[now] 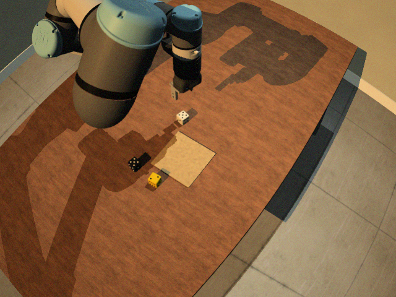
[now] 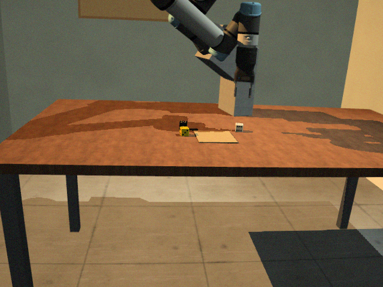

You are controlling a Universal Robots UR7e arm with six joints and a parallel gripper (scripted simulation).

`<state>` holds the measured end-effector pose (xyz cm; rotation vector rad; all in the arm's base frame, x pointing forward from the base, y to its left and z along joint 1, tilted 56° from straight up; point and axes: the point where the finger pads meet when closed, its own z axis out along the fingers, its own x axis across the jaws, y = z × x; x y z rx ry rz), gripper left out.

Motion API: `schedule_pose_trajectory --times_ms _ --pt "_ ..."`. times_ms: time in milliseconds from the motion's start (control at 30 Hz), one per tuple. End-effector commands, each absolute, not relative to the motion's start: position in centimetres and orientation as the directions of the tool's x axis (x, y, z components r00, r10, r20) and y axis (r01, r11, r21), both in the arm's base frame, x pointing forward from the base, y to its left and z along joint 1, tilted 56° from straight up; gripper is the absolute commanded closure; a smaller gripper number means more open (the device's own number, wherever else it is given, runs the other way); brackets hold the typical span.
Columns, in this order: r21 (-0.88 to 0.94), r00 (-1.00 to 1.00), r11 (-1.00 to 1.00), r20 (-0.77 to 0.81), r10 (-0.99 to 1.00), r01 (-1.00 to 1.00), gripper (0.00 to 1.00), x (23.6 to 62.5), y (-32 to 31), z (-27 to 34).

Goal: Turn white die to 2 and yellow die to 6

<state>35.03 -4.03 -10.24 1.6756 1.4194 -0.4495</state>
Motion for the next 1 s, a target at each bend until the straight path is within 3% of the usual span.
schedule_pose_trajectory --times_ms 0,633,967 --pt "0.43 0.348 -0.014 -0.71 0.612 0.903 0.0 35.1 -4.2 -10.5" --pt "0.705 0.722 -0.296 -0.434 0.539 0.644 0.0 35.3 -5.2 -11.8" --pt "0.814 0.906 -0.471 -0.149 0.395 0.339 0.0 35.7 -6.1 -12.5"
